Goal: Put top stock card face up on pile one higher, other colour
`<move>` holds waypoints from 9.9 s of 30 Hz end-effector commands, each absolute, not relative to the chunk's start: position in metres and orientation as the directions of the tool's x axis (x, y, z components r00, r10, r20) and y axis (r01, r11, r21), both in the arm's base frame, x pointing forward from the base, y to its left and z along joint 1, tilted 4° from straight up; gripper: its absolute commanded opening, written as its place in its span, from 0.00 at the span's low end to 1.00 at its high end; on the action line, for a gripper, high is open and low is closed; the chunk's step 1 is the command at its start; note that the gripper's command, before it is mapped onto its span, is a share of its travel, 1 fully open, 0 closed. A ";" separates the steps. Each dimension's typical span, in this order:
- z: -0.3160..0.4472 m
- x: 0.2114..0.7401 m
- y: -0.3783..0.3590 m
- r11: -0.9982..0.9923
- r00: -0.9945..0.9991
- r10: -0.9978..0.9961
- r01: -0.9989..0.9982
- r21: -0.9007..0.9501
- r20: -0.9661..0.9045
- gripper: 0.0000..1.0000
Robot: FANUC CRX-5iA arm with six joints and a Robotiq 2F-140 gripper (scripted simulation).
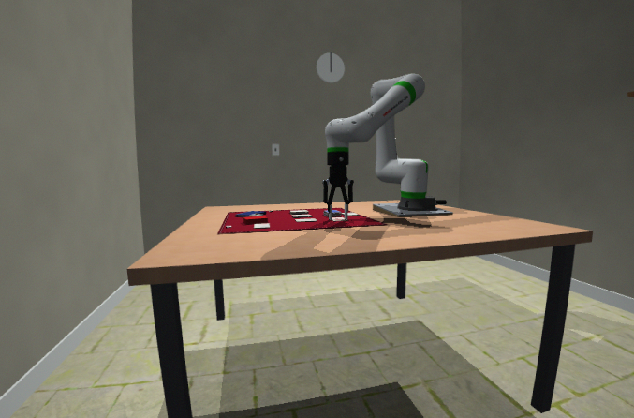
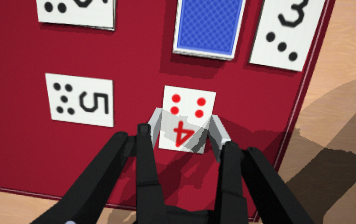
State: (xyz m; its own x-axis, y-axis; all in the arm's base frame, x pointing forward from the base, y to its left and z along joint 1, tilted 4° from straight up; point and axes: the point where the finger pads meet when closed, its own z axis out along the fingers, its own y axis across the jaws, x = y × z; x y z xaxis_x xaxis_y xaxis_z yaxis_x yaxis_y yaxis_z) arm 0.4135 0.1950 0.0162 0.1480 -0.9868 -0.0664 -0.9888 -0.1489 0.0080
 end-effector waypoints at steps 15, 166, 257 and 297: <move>0.016 0.414 0.195 -0.149 0.148 -0.987 -0.989 0.008 -0.066 0.41; 0.025 0.555 0.206 0.986 -0.988 -0.154 -0.154 0.067 0.007 0.41; 0.064 0.556 0.203 0.986 -0.988 -0.154 -0.154 0.067 0.007 0.50; 0.118 0.557 0.200 0.986 -0.988 -0.154 -0.154 0.067 0.007 1.00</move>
